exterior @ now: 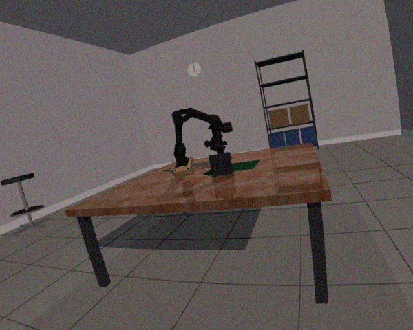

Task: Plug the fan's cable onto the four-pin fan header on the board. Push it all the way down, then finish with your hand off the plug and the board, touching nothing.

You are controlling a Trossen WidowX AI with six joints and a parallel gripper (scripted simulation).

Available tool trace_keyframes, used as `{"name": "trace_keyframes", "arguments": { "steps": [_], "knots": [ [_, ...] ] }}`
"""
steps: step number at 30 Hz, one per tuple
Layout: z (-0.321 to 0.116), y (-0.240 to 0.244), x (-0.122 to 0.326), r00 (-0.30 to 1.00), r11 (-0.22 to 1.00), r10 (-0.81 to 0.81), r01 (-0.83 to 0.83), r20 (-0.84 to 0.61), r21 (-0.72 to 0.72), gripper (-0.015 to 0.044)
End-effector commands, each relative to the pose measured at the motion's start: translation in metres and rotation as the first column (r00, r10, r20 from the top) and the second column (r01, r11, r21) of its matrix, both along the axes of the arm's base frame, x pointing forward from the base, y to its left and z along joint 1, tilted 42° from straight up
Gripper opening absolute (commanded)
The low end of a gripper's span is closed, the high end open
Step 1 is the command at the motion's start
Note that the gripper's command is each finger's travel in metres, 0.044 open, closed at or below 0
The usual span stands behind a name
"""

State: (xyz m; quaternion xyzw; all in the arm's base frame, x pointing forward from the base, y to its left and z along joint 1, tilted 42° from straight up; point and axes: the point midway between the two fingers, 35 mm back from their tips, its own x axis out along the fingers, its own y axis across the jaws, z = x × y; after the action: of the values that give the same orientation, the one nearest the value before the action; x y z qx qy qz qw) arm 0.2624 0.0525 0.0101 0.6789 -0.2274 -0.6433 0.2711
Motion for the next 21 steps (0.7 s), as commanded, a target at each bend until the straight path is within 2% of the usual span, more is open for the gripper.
{"name": "trace_keyframes", "arguments": {
  "steps": [1, 4, 21],
  "knots": [
    [0.0021, -0.0030, 0.0011, 0.984, 0.991, 0.134, -0.136, -0.116, -0.008, 0.0000],
    [0.0028, -0.0041, 0.0014, 0.966, 0.980, 0.193, -0.197, -0.170, -0.005, 0.0000],
    [0.0057, -0.0048, -0.0053, 0.964, 0.979, 0.198, -0.202, -0.175, -0.005, 0.0000]
  ]
}}
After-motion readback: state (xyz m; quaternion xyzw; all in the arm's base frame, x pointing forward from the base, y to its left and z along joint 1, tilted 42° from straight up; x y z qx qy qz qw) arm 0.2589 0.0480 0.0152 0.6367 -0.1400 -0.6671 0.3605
